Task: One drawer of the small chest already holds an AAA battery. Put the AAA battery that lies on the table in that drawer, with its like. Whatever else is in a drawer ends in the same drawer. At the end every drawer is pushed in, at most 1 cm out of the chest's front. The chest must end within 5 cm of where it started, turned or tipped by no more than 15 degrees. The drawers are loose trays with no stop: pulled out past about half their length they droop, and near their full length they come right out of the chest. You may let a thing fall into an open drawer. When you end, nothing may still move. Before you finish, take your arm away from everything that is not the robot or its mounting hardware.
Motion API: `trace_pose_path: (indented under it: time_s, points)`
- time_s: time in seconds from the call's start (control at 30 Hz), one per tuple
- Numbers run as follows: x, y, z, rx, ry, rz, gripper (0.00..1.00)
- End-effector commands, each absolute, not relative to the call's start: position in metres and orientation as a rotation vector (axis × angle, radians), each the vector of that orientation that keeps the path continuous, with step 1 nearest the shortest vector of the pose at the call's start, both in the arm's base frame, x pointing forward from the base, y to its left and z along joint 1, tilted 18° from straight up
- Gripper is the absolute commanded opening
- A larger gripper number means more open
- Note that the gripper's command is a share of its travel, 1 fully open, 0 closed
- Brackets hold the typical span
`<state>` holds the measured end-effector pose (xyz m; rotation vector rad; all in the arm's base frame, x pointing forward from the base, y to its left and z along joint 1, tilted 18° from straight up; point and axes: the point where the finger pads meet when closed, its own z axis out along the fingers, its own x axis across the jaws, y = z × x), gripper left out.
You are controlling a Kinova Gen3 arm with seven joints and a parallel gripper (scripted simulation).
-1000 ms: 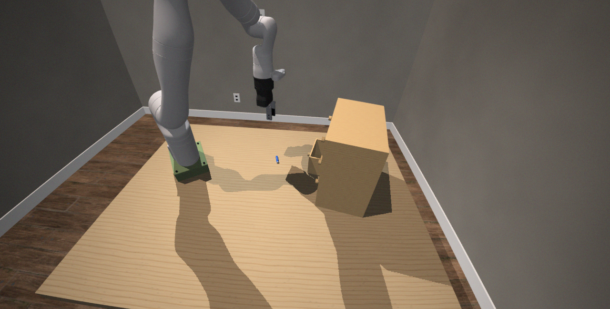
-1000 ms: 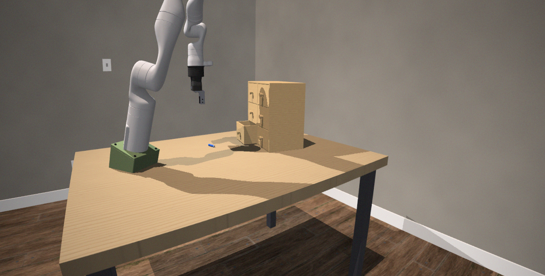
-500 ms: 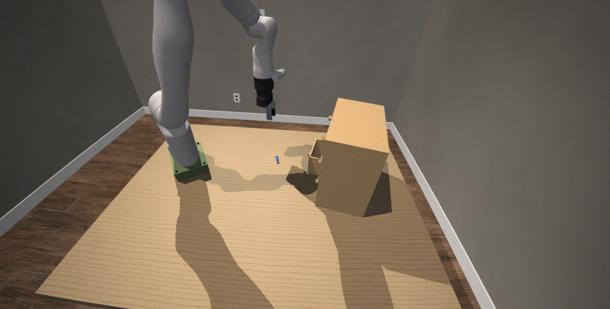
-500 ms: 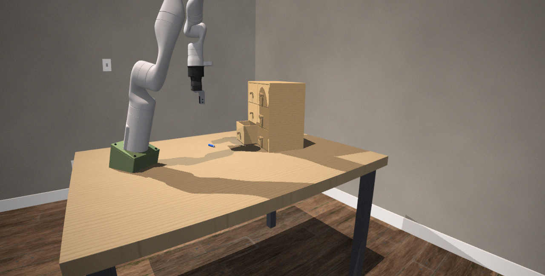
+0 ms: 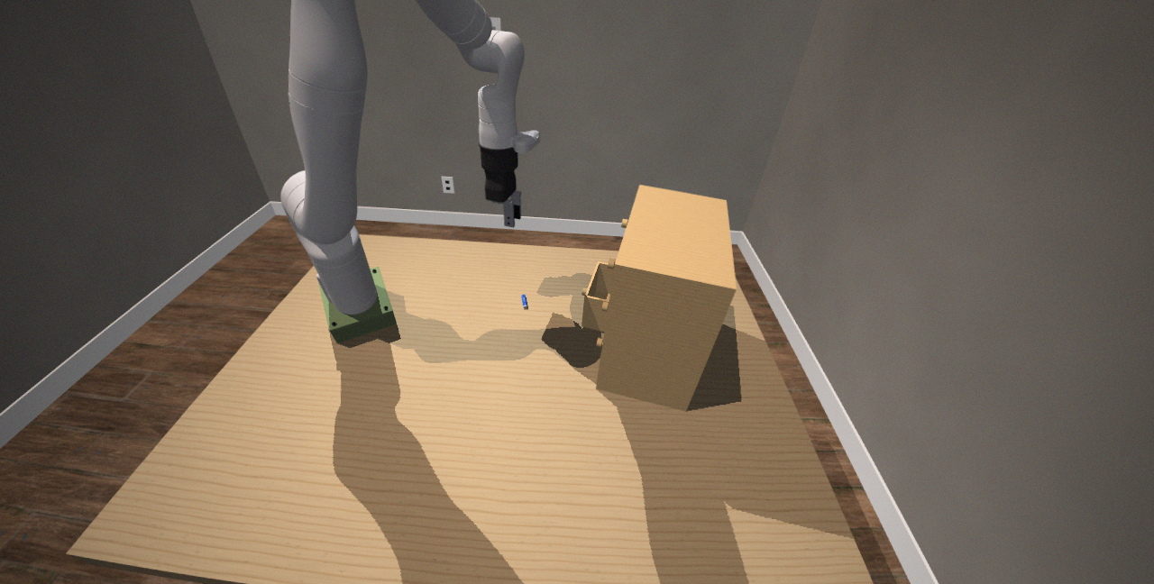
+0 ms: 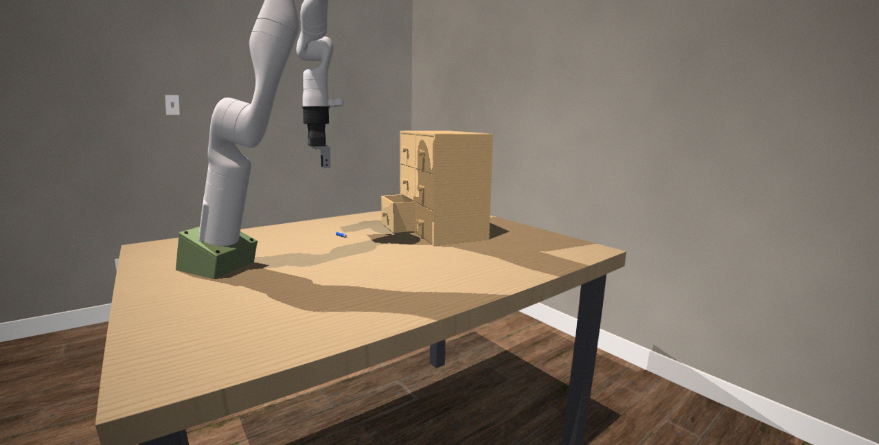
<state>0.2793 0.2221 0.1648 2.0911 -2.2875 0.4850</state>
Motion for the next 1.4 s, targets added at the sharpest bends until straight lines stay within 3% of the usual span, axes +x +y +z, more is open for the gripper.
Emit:
trace_pose_path:
  time_s: [0.0, 0.7, 0.73, 1.37]
  points:
    - [0.2794, 0.2226, 0.1653, 2.093, -2.288, 0.485, 0.67]
    - [0.2794, 0.2226, 0.1653, 2.093, -2.288, 0.485, 0.67]
    - [0.2794, 0.2226, 0.1653, 2.093, -2.288, 0.485, 1.0]
    - [0.2794, 0.2226, 0.1653, 2.093, -2.288, 0.485, 1.0]
